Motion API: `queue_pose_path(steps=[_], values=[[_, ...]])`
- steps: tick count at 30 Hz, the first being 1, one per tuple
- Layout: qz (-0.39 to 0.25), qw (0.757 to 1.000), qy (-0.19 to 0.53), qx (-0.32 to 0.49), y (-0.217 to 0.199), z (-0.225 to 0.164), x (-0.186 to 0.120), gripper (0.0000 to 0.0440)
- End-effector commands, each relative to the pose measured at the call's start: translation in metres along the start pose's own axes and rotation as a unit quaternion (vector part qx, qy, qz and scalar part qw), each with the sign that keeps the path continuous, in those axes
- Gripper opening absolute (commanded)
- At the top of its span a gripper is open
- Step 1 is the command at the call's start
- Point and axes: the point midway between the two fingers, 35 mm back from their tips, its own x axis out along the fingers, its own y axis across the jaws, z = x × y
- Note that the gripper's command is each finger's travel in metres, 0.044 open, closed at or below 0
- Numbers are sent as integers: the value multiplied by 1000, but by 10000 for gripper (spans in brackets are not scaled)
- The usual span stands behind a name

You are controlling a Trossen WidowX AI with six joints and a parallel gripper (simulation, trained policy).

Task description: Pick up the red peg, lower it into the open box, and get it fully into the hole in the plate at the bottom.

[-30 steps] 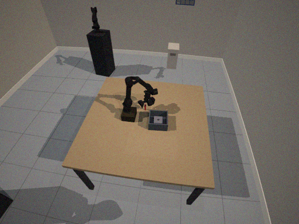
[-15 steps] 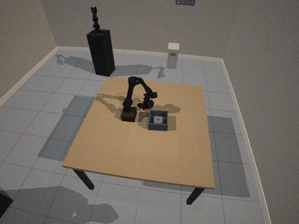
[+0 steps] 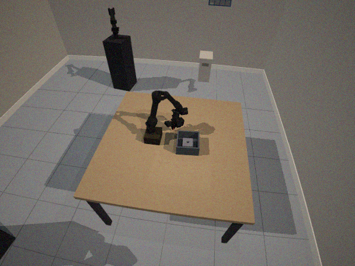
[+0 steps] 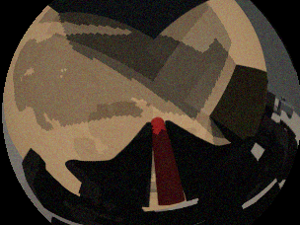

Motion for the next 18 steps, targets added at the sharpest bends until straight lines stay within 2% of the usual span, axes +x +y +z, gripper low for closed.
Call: queue_pose_path(steps=[1,18], values=[[11,1000,-10,0,5,6,-14,0],[32,998,-53,33,8,45,-80,0]])
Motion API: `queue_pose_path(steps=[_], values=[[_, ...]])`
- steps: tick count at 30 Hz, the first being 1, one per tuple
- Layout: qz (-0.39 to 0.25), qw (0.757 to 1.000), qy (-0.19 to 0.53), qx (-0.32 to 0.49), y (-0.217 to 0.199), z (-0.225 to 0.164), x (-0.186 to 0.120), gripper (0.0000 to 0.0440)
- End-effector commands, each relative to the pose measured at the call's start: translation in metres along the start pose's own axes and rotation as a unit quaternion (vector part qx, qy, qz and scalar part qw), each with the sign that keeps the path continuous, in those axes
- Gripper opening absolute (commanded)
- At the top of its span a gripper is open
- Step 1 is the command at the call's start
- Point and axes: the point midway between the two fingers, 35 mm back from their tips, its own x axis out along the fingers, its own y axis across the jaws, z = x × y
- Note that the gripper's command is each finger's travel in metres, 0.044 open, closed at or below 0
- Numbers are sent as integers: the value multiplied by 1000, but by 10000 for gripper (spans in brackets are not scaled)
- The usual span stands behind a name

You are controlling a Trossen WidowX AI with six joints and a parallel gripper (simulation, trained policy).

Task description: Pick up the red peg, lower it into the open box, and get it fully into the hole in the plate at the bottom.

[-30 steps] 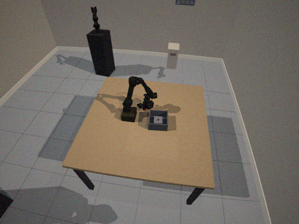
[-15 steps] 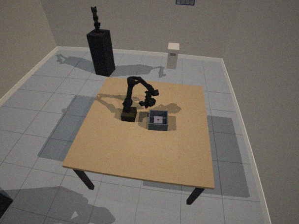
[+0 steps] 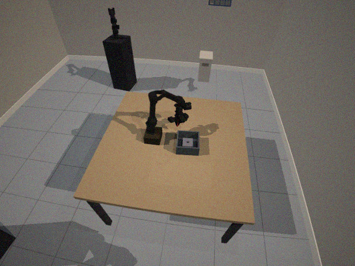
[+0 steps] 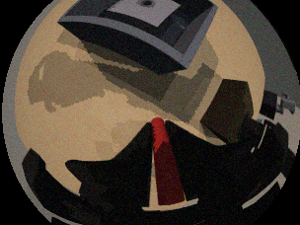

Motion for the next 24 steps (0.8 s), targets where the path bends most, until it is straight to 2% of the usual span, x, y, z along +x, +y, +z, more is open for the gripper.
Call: queue_pose_path(steps=[1,12,24], values=[[7,1000,-9,12,3,12,-13,0],[18,997,-29,75,3,61,-34,0],[25,991,-40,122,-4,123,-30,0]])
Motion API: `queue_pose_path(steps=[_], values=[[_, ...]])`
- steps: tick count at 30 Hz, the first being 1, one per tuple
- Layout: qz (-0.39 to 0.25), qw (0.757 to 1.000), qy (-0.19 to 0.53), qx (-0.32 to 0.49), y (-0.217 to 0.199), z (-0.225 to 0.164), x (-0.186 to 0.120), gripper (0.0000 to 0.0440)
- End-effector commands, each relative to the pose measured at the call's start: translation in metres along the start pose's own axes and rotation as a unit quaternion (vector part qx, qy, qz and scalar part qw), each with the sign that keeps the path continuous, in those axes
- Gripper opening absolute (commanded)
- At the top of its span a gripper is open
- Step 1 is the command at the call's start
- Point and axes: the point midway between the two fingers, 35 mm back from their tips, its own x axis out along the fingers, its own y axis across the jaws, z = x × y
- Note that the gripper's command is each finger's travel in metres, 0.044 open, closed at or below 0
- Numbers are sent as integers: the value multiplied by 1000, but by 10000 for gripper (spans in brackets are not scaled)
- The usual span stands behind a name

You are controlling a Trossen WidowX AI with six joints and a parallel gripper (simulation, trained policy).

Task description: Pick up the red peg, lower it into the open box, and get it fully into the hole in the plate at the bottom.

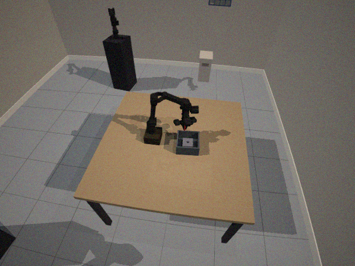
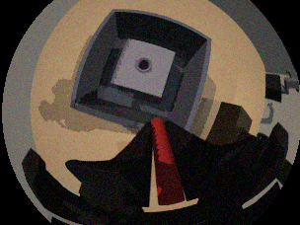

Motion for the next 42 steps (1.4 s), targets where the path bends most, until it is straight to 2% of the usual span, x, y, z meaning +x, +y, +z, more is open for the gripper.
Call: queue_pose_path(steps=[1,13,22,24,28,31,42], values=[[3,1000,-4,8,3,19,4,0],[12,1000,12,0,5,66,34,0],[19,998,39,-34,5,74,64,7],[18,998,48,-43,4,73,71,37],[18,996,63,-53,5,71,83,131],[23,996,67,-61,7,77,87,155],[52,993,89,-55,32,104,78,393]])
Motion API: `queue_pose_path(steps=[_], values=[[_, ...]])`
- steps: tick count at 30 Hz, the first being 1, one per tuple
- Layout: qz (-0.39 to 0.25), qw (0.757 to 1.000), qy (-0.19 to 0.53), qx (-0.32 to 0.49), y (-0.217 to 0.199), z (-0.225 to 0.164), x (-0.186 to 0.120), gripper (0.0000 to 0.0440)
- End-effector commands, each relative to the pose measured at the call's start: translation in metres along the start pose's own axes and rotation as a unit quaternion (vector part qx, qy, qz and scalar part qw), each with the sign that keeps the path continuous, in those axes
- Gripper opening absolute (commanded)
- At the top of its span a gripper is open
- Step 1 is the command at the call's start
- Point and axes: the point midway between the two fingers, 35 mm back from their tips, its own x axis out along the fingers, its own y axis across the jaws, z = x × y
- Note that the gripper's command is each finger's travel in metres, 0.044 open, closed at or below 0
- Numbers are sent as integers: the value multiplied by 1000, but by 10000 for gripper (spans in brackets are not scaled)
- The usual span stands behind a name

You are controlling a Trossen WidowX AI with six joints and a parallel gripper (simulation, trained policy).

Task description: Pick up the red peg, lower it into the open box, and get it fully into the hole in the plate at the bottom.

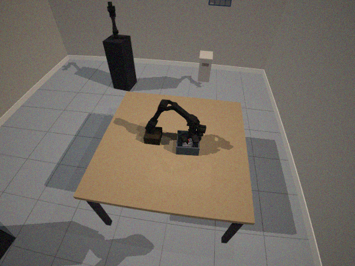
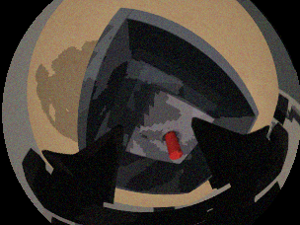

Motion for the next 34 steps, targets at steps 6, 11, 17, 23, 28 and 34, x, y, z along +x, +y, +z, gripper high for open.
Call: queue_pose_path(steps=[6,11,17,23,28,34], values=[[42,999,9,-5,27,22,-14,440],[74,997,6,-12,46,33,-24,440],[94,995,2,-16,58,39,-31,440],[95,995,1,-16,59,39,-31,440],[95,995,1,-16,59,39,-31,440],[95,995,1,-16,59,39,-31,440]])
